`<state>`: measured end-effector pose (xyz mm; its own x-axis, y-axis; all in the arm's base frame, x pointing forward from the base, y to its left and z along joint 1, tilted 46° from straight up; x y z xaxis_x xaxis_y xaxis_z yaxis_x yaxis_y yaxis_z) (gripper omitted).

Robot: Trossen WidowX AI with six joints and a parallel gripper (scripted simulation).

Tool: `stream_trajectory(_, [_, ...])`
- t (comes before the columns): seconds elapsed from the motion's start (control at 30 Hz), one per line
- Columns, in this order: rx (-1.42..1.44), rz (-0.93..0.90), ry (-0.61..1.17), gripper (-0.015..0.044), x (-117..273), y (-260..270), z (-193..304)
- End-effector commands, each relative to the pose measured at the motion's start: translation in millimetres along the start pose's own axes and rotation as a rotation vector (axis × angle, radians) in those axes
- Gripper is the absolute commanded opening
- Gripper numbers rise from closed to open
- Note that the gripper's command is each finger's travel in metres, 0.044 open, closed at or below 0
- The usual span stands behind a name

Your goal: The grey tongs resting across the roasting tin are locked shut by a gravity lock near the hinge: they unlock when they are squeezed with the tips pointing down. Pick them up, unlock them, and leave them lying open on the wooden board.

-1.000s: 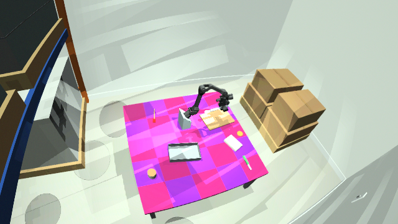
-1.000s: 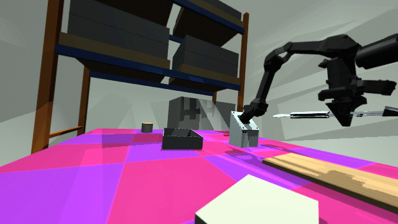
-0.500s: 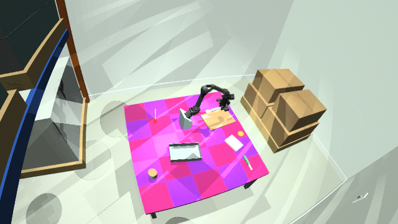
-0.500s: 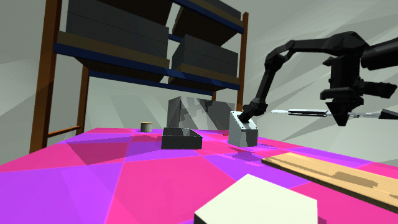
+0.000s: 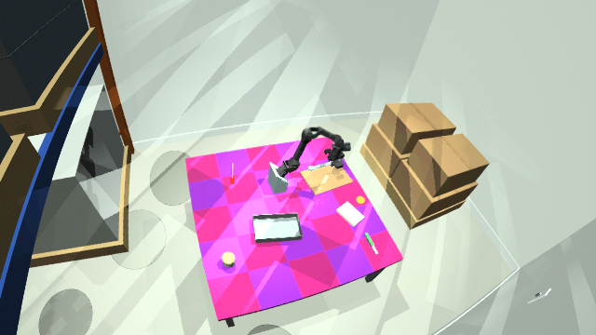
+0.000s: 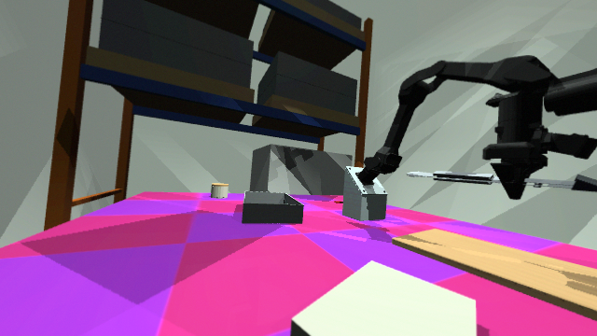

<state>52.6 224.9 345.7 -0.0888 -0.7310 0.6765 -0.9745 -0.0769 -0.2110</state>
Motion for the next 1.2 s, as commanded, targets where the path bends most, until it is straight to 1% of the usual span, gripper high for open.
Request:
stream_trajectory(0.0, [-0.002,0.004,0.001,-0.0150,-7,-1,-1])
stream_trajectory(1.17, [-0.003,0.003,0.000,-0.0150,-65,-1,-1])
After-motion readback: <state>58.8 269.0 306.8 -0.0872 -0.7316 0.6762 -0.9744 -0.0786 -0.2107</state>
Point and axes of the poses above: the point midway between the two fingers, 35 mm back from their tips, its own x axis back along the fingers, its own y axis across the jaws, z = x × y, the point moved 5 cm from there along x, back along the fingers, and after that the axes turned 12 degrees about x, right-handed, at the moved point
